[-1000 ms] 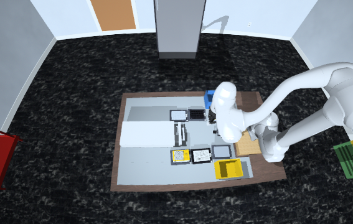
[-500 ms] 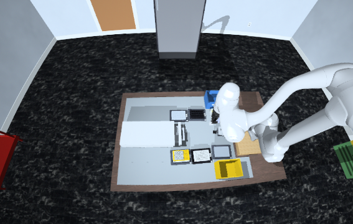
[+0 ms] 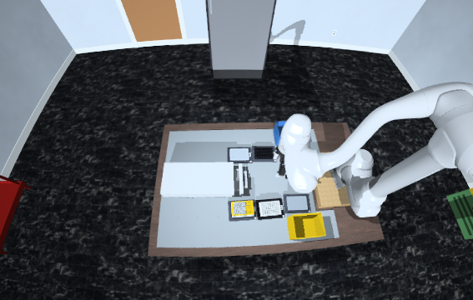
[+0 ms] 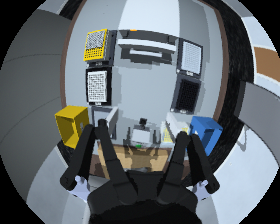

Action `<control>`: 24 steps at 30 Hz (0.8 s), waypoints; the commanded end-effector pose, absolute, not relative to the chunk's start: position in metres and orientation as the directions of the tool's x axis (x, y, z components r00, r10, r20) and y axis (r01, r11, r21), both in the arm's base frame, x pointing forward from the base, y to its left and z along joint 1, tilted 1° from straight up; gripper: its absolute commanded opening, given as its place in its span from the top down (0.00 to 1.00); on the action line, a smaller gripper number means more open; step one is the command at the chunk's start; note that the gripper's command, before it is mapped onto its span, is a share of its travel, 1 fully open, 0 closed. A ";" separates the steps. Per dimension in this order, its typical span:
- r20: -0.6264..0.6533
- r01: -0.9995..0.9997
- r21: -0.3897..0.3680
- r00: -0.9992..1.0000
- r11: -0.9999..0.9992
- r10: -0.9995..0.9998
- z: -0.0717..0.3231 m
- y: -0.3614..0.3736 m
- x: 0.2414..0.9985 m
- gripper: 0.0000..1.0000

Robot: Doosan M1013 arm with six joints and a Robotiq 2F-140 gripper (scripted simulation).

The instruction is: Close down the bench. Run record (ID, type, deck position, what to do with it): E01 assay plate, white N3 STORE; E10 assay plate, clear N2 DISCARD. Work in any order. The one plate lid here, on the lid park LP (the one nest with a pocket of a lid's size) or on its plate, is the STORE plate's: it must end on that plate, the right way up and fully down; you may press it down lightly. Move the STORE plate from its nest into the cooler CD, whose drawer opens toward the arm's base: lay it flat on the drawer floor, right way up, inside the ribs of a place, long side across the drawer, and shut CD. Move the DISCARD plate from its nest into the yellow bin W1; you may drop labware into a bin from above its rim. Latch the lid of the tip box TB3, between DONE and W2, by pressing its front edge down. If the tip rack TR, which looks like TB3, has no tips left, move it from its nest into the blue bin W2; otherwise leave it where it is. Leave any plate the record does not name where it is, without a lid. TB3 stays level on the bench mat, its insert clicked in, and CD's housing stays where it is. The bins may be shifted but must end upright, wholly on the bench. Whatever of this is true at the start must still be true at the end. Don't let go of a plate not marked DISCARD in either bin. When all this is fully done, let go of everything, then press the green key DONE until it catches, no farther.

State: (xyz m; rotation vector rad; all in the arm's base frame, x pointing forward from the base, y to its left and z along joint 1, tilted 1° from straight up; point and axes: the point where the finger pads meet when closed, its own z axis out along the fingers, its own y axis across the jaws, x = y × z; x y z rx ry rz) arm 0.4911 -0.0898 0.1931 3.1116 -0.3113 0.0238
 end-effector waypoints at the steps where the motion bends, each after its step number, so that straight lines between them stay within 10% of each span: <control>1: 0.016 -0.198 0.013 0.980 -0.980 -0.198 0.190 -0.091 0.496 0.13; 24: 0.016 -0.198 0.013 0.980 -0.980 -0.198 0.147 -0.103 0.567 0.13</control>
